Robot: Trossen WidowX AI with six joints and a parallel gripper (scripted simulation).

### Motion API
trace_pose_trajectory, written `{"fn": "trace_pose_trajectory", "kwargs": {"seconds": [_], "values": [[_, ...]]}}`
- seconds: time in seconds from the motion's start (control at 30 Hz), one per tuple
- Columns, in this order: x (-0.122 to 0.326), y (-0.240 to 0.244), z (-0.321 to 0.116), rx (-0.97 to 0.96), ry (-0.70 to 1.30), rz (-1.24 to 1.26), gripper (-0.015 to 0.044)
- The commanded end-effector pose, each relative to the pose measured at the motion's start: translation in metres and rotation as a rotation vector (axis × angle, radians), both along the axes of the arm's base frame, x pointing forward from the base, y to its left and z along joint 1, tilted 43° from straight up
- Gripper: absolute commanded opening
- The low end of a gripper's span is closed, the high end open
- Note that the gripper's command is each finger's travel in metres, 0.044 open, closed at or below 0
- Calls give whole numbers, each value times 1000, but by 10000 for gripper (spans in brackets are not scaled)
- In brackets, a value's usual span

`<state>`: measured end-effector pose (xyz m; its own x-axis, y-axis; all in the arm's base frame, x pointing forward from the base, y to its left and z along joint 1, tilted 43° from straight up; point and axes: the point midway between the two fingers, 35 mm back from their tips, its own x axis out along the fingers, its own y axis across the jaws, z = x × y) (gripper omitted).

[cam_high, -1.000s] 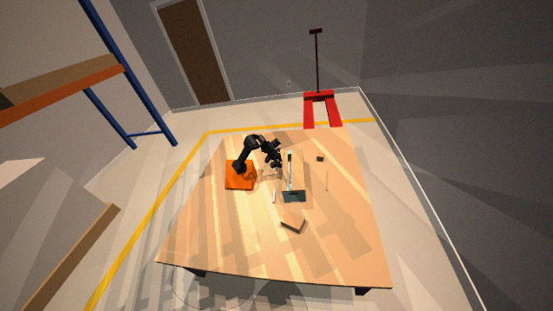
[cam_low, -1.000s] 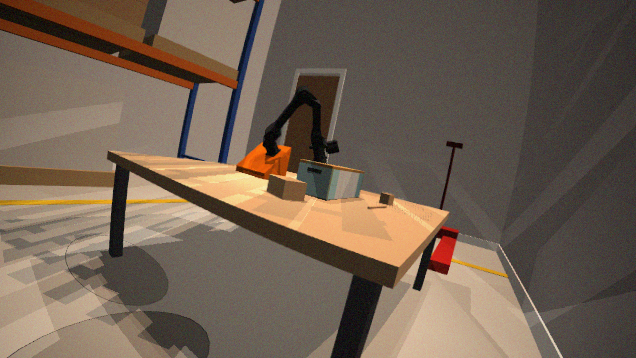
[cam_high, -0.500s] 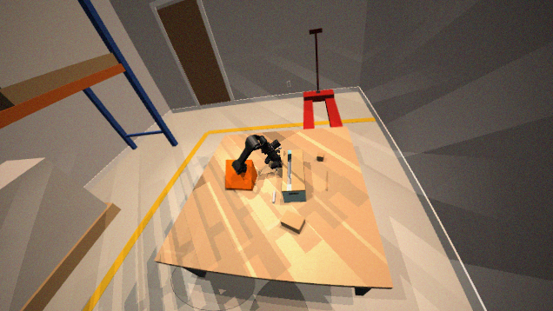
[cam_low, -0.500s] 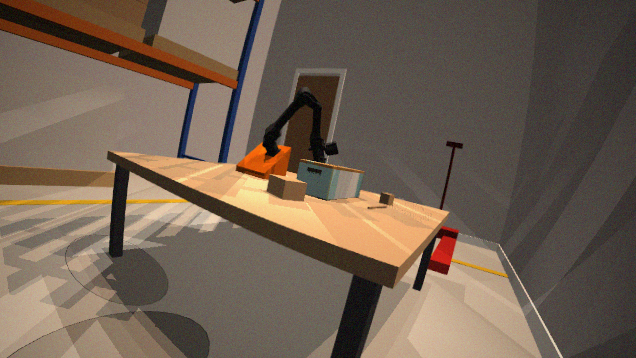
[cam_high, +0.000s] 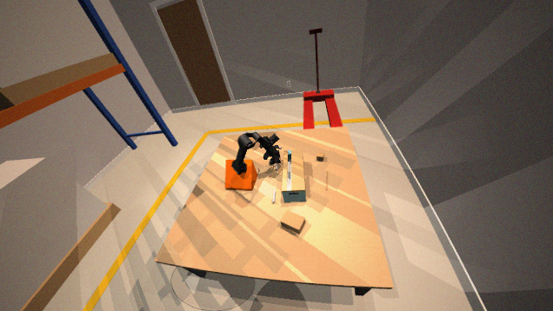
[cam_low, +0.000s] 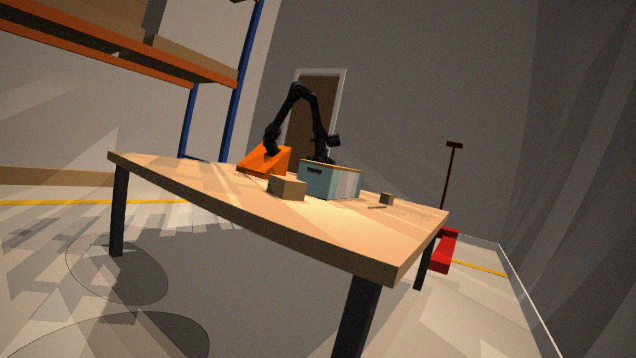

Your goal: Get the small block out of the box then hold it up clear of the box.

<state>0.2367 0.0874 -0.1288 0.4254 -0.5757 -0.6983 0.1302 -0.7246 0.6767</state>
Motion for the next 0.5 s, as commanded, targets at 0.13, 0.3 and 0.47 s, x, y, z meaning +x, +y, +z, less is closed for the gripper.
{"fn": "trace_pose_trajectory", "kwargs": {"seconds": [0.13,0.3,0.47], "values": [[0,13,13,15,1,7,0],[-2,30,29,20,61,92,0],[-7,45,47,24,121,183,0]]}}
